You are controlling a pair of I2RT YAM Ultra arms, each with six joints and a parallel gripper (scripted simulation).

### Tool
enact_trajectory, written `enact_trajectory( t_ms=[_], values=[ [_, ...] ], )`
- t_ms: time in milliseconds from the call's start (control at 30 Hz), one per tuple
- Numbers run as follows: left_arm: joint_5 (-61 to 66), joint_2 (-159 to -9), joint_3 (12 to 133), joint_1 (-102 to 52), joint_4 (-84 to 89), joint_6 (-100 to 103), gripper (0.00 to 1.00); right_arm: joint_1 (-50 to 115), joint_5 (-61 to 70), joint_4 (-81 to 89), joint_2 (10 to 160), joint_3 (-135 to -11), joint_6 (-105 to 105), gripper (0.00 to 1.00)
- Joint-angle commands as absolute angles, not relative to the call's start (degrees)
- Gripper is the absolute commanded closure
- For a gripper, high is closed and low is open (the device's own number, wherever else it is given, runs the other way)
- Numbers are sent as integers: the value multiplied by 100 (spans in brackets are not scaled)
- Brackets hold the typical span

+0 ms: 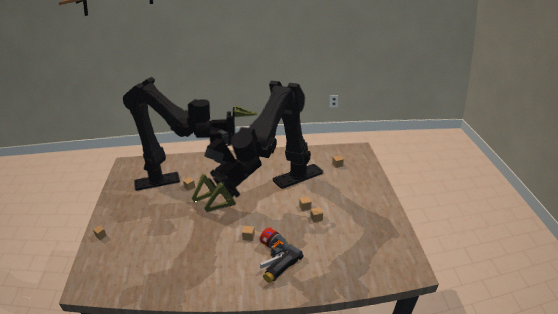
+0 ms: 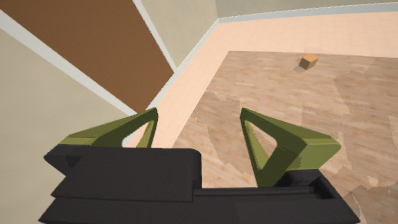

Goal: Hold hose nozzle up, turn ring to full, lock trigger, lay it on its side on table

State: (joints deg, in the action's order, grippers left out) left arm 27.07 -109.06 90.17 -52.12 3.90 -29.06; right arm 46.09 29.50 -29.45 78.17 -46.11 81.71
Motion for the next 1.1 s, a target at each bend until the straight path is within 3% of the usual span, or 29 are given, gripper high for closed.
enact_trajectory(
  t_ms=[0, 1067],
  values=[
    [2529, -10554, 8918, -5005, 325, -2696, 0, 4429, 2745, -2612, 7601, -4840, 7612, 0],
    [1605, -8901, 7910, -3245, 136, -1720, 0, 2877, 1750, -1596, 6981, -5325, 4855, 0]
  ],
)
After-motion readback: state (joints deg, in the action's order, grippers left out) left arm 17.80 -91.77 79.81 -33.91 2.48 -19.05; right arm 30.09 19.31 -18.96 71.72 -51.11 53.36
